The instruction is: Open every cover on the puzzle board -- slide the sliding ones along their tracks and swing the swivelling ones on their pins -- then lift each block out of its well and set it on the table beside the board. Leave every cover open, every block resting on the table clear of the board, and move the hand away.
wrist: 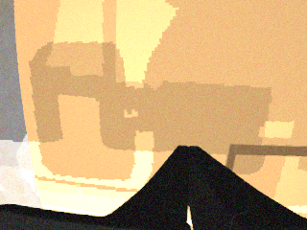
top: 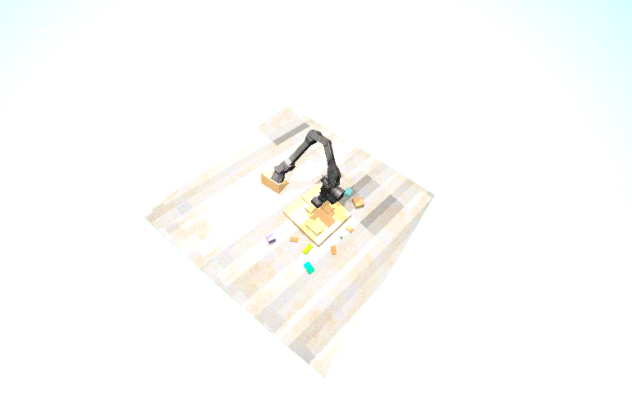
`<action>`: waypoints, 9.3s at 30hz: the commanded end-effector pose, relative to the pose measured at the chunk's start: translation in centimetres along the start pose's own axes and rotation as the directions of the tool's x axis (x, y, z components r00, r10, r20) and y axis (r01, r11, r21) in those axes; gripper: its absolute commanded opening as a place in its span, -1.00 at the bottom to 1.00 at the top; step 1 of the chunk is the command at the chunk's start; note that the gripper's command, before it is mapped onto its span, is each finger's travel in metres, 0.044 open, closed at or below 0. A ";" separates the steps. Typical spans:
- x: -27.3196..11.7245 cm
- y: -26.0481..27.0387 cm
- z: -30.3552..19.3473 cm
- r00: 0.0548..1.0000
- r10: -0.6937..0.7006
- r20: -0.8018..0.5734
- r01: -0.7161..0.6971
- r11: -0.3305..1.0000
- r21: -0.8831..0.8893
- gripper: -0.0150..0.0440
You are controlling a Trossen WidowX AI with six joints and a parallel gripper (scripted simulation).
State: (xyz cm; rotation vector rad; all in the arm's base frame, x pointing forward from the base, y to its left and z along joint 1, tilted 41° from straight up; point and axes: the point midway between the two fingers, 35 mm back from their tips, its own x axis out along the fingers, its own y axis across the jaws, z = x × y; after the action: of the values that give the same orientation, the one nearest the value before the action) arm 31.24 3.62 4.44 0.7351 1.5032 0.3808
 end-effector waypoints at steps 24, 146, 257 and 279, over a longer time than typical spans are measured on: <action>0.8 0.1 1.5 1.000 0.005 -0.005 -0.005 1.000 0.005 -0.49; -5.5 -5.0 2.1 1.000 -0.011 -0.001 0.009 0.790 -0.613 -0.49; 0.8 -9.0 -8.6 1.000 0.000 -0.010 -0.010 0.009 -1.000 -0.49; 0.9 -7.4 -8.3 1.000 -0.005 -0.008 -0.008 0.010 -1.000 -0.49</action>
State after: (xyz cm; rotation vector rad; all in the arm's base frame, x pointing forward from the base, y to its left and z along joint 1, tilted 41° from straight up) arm 21.40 0.18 -0.64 -0.5115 0.7994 1.3185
